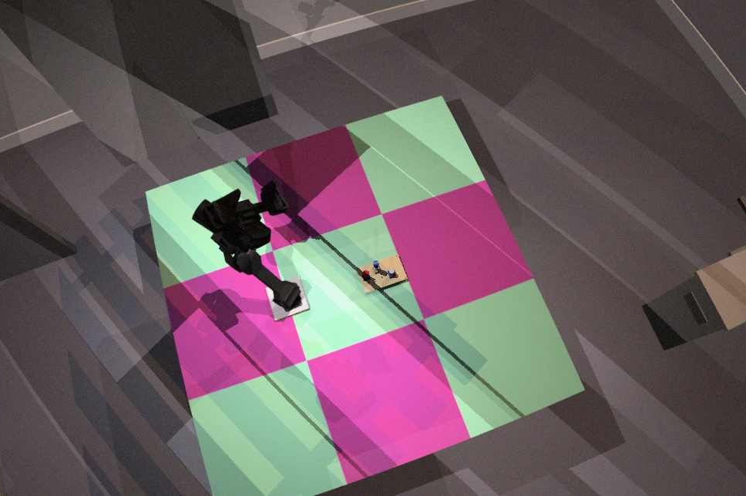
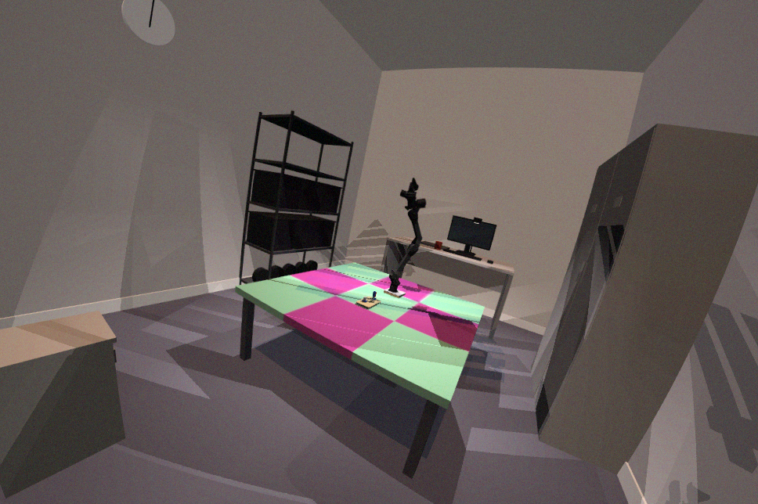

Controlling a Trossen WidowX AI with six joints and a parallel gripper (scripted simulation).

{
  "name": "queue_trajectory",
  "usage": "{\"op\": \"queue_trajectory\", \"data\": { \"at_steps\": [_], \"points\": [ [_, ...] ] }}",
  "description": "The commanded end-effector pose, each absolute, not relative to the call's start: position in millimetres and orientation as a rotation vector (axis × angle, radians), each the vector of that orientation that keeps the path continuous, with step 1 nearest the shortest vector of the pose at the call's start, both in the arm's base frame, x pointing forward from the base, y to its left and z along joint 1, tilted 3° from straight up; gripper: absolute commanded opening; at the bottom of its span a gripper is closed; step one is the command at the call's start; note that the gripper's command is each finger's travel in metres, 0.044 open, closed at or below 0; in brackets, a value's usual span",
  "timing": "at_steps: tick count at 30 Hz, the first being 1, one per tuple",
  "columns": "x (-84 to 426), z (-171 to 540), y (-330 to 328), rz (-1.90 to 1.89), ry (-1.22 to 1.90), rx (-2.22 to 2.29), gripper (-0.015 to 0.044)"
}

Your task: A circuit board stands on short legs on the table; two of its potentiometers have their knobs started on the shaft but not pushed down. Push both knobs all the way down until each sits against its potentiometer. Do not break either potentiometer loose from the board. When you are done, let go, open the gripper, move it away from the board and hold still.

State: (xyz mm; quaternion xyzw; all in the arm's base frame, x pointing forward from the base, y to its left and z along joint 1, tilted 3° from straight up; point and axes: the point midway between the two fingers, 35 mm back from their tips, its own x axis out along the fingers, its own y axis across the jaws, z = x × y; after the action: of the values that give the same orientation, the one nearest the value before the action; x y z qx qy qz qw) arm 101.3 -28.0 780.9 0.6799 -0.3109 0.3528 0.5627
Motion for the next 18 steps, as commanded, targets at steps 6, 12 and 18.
{"op": "queue_trajectory", "data": {
  "at_steps": [6,12,18],
  "points": [
    [117,774,-41,0.787,-0.718,1.616,0.0243],
    [141,759,-66,0.677,-0.723,1.628,0.0085],
    [166,743,-85,0.588,-0.706,1.653,0.0000]
  ]
}}
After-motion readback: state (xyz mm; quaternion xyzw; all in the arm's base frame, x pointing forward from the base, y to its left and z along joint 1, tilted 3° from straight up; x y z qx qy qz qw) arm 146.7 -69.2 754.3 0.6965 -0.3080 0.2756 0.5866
